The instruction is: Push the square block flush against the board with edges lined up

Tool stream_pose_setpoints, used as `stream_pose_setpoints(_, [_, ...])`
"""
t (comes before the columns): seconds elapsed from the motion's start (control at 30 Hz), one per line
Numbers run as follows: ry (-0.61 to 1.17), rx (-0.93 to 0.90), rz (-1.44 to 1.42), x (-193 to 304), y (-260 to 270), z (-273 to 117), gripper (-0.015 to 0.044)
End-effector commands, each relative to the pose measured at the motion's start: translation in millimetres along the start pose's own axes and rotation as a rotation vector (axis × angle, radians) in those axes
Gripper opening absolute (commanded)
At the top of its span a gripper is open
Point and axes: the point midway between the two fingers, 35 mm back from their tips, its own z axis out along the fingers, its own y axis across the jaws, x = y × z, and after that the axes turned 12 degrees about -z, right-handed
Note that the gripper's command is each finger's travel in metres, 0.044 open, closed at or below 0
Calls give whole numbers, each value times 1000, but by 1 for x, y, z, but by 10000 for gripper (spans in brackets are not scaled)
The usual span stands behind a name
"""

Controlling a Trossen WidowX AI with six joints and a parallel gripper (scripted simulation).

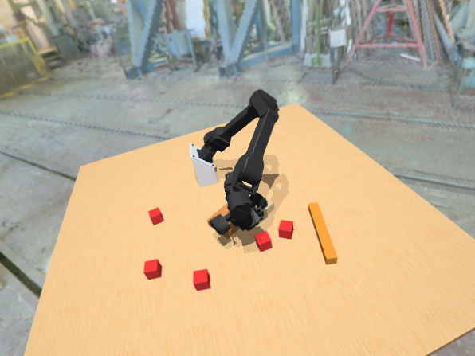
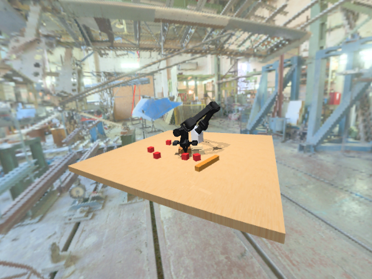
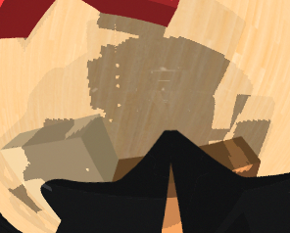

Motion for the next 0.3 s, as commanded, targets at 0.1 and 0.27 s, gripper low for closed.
stream_pose_setpoints(0.1, [-3, -3, -8, 6, 4, 0, 0])
stream_pose_setpoints(0.27, [-3, -3, -9, 0, 2, -1, 0])
